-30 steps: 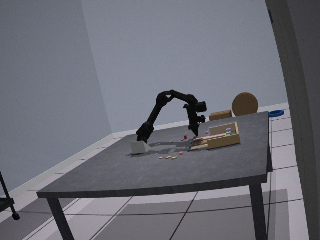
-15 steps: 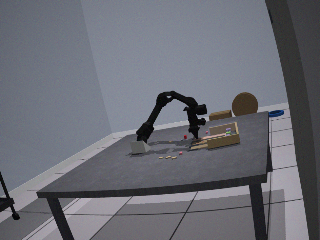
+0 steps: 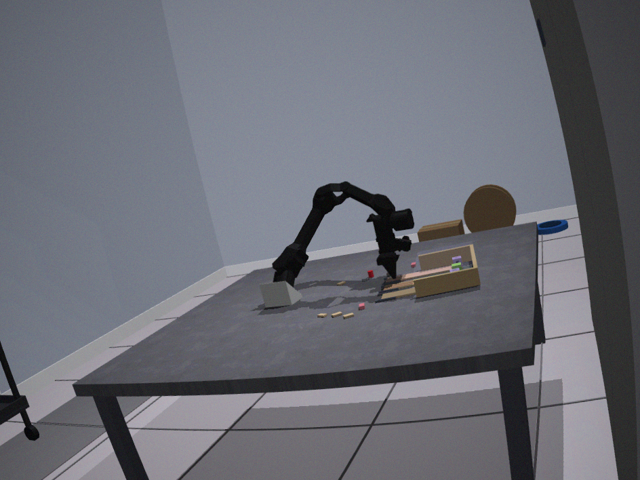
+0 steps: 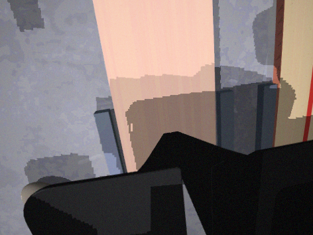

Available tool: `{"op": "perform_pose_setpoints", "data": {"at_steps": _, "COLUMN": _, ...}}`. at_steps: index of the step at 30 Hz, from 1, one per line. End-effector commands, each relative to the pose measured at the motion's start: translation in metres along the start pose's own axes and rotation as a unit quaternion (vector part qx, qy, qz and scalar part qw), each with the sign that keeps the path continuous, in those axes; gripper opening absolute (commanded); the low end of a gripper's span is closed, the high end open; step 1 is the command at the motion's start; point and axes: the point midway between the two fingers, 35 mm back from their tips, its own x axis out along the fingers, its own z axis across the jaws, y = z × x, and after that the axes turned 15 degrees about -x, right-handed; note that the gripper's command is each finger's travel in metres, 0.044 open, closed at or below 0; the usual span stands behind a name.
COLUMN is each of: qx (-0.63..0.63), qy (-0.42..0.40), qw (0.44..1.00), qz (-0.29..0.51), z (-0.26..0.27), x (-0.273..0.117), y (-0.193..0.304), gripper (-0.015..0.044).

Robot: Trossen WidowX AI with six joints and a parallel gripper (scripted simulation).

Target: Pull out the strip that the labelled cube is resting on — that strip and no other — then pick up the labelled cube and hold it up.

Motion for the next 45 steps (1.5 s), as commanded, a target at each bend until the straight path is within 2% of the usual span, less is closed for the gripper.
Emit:
{"op": "perform_pose_setpoints", "data": {"at_steps": 1, "qx": 0.002, "qy": -0.002, "qw": 1.0, "qz": -0.001, "z": 0.0008, "x": 0.0007, "y": 0.0, "gripper": 0.0}}
{"op": "perform_pose_setpoints", "data": {"at_steps": 45, "qx": 0.002, "qy": -0.002, "qw": 1.0, "qz": -0.001, "z": -0.0001, "x": 0.005, "y": -0.0016, "gripper": 0.0}}
